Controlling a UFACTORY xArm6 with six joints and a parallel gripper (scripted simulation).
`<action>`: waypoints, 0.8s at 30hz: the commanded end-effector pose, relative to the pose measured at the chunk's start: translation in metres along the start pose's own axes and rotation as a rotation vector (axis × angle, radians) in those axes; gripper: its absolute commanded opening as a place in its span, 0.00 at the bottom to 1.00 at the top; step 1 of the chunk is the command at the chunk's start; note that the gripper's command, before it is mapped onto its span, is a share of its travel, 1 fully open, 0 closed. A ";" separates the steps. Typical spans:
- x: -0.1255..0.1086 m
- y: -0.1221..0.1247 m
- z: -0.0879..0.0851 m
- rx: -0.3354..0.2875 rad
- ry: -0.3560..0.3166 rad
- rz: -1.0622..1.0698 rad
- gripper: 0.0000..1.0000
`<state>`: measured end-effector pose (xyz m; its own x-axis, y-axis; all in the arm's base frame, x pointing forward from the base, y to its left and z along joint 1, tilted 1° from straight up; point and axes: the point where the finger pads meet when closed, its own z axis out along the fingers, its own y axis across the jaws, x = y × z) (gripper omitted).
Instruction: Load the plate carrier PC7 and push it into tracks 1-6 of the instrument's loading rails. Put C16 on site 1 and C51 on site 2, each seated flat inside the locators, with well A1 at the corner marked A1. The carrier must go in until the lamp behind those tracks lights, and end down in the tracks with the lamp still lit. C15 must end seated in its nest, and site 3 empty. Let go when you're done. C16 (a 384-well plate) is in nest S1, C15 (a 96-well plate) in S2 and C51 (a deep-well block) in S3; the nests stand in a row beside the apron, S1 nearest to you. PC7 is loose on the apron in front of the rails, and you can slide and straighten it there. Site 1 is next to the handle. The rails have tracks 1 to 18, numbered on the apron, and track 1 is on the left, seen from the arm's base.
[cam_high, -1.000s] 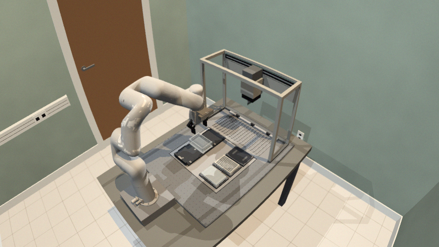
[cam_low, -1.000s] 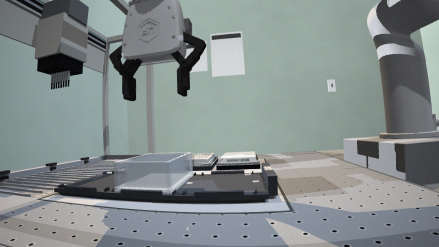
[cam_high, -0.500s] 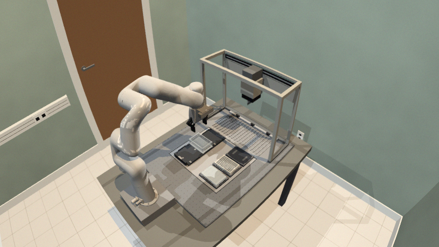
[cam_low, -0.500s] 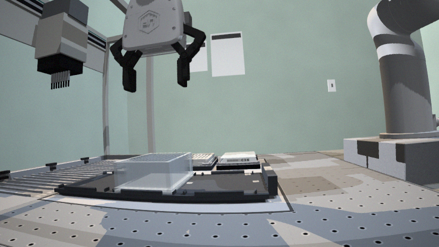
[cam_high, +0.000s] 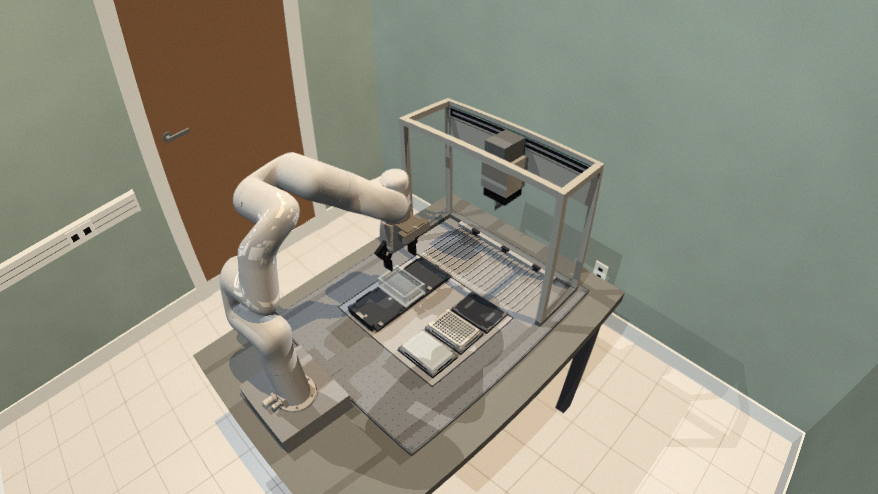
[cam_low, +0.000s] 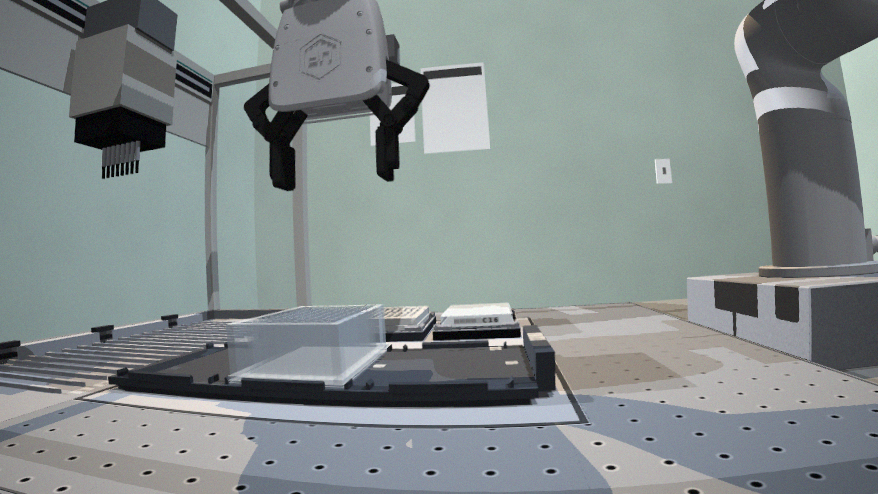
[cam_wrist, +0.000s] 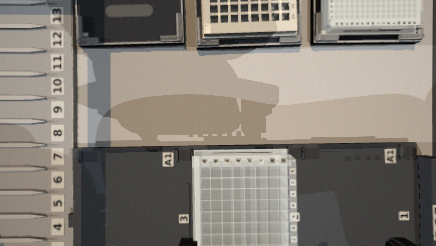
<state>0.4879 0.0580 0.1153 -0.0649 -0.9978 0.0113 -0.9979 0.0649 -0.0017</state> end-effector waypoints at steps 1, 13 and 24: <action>0.018 0.008 0.000 0.005 -0.001 0.000 1.00; 0.062 0.030 0.006 0.005 -0.001 0.000 1.00; 0.102 0.050 0.011 0.005 -0.001 0.000 1.00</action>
<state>0.4369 -0.0286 0.1050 -0.0642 -0.9979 0.0113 -0.9979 0.0642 -0.0026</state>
